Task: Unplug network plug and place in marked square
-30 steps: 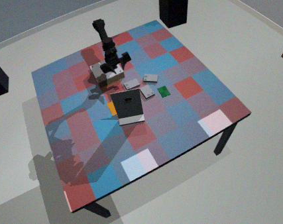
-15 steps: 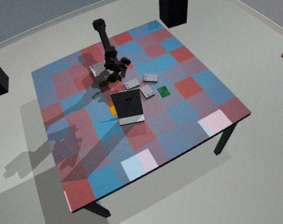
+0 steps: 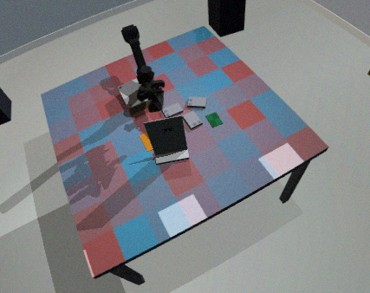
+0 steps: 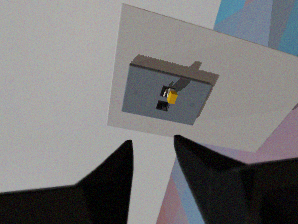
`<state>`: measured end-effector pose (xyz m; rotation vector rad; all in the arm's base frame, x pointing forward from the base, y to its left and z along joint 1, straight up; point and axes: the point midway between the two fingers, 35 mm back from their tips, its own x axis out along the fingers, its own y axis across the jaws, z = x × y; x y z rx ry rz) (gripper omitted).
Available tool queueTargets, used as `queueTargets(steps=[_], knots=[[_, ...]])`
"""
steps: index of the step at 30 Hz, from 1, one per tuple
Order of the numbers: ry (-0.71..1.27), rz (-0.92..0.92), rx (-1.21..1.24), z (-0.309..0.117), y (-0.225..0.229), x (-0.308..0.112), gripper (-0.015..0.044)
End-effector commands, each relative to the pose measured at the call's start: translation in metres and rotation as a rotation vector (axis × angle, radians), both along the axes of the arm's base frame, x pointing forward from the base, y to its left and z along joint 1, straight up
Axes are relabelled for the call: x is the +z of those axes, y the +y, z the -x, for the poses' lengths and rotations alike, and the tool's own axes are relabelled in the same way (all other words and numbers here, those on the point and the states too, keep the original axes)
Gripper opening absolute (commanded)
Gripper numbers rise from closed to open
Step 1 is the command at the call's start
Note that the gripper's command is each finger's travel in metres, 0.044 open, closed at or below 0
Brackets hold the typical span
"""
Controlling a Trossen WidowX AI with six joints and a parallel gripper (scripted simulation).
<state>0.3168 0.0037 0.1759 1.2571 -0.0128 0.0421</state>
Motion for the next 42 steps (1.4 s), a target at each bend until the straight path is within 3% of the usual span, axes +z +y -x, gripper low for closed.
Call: queueTargets(steps=[1, 8, 42], knots=[[0.017, -0.115, 0.014, 0.007, 0.002, -0.014, 0.0156], [0.021, -0.307, 0.027, 0.021, 0.003, -0.028, 0.0156], [0.015, -0.306, 0.028, -0.052, -0.013, -0.024, 0.0156]])
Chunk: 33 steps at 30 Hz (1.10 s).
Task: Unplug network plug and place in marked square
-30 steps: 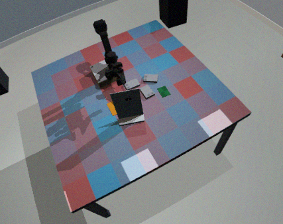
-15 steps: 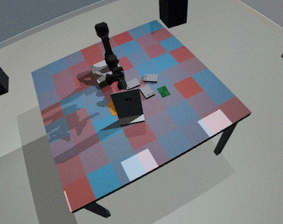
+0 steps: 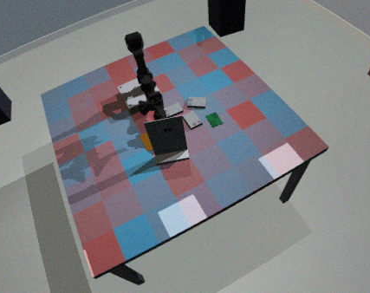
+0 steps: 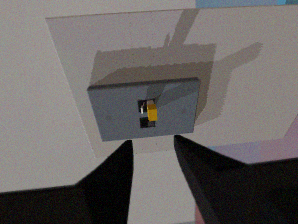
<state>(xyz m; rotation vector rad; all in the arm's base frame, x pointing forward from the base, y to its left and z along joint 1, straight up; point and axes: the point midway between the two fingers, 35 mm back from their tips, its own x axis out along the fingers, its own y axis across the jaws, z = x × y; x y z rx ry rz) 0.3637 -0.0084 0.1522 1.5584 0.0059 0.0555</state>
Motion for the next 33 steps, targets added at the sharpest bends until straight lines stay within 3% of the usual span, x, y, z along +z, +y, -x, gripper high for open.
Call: queueTargets(steps=[1, 31, 33], knots=[[0.004, -0.005, 0.005, -0.007, -0.001, -0.001, 0.0156], [0.000, -0.004, 0.005, -0.049, -0.011, 0.001, 0.0156], [0.000, -0.004, 0.005, -0.049, -0.011, 0.001, 0.0104]])
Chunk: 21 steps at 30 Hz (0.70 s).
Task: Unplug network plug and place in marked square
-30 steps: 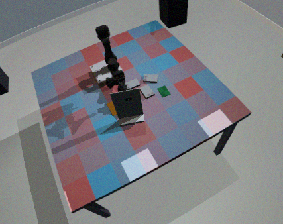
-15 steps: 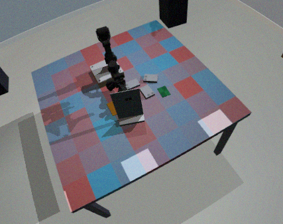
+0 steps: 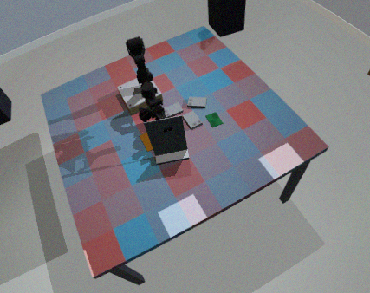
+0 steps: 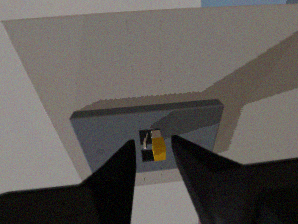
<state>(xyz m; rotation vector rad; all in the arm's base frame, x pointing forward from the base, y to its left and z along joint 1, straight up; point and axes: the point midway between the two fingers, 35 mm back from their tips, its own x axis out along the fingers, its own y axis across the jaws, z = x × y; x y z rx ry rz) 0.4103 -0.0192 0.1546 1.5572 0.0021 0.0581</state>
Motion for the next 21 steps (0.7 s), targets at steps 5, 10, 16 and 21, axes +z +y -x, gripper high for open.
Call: queueTargets(steps=[5, 10, 16, 21], knots=[[0.004, -0.005, 0.005, -0.0025, 0.0003, -0.0014, 0.0051], [0.004, -0.005, 0.005, -0.0025, 0.0003, -0.0014, 0.0017], [0.004, -0.005, 0.005, -0.0017, 0.0004, -0.0014, 0.0000], [0.004, -0.005, 0.005, 0.0011, 0.0007, -0.0017, 0.0000]])
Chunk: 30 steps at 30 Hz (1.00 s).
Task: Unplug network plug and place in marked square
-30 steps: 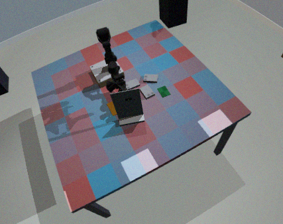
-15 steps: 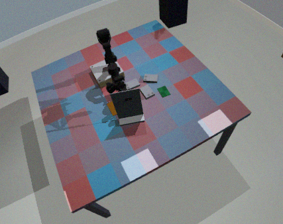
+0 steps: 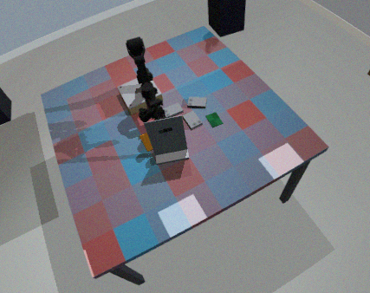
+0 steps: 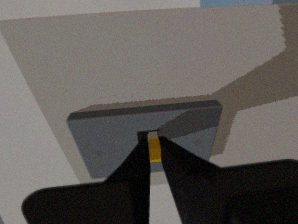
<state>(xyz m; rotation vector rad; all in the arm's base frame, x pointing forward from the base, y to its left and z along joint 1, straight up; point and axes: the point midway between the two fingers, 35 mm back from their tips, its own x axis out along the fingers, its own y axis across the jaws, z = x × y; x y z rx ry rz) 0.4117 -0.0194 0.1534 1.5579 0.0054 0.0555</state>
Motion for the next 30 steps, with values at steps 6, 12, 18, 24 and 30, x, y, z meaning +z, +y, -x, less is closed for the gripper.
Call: queueTargets(steps=[6, 12, 18, 24, 30], knots=[[0.001, -0.004, 0.005, 0.006, 0.001, -0.001, 0.0000], [0.001, -0.004, 0.005, 0.009, 0.002, -0.001, 0.0000], [0.002, -0.004, 0.005, 0.013, 0.002, -0.001, 0.0000], [0.002, -0.004, 0.005, 0.016, 0.003, -0.001, 0.0000], [0.002, -0.004, 0.005, 0.020, 0.004, -0.001, 0.0000]])
